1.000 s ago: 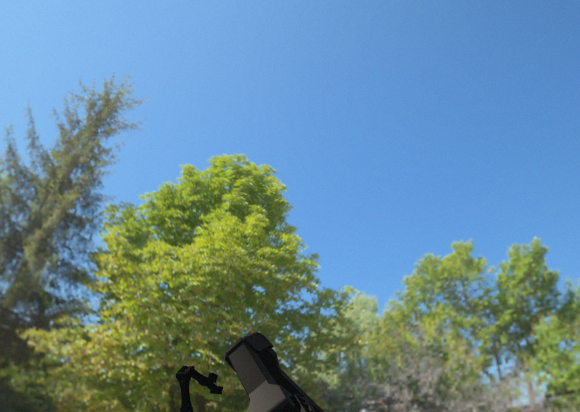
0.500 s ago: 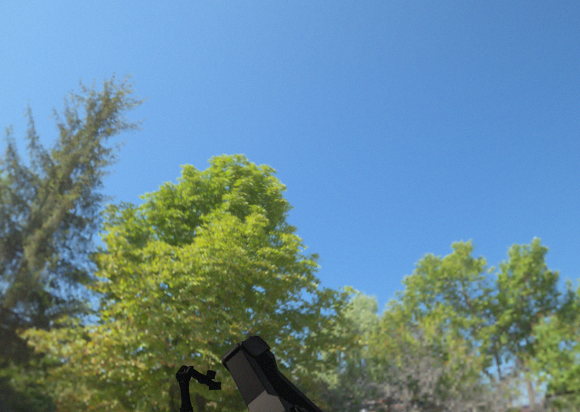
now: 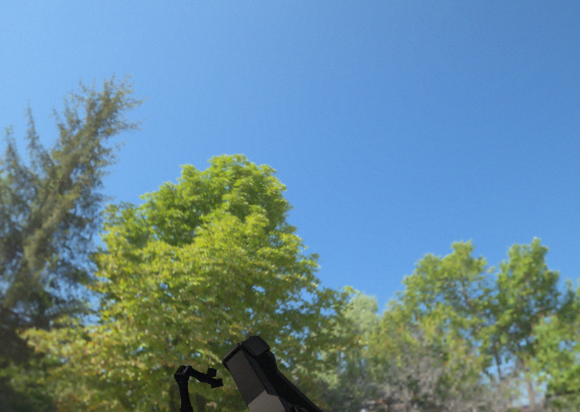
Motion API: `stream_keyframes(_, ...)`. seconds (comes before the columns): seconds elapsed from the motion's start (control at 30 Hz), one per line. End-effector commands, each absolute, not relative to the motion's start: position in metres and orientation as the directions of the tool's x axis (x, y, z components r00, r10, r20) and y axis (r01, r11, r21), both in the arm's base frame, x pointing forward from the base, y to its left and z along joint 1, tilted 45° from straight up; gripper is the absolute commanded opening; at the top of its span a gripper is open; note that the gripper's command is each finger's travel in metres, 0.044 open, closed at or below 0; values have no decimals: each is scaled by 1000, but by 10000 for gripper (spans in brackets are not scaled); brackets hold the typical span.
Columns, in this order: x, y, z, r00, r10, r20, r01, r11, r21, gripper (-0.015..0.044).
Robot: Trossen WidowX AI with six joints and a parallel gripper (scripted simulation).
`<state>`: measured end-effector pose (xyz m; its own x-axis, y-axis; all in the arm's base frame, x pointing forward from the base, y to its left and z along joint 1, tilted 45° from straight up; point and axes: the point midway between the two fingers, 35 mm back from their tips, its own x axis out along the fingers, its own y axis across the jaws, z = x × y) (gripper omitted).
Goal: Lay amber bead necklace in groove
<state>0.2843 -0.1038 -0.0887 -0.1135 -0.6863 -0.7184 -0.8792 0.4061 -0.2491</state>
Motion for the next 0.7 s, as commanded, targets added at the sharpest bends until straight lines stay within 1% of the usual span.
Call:
stream_keyframes(0.0, 284, -104, -88, -113, -686, -718, -879, 407, -250, 0)
stream_keyframes(0.67, 284, -101, -85, -116, -689, -716, -880, 405, -247, 0)
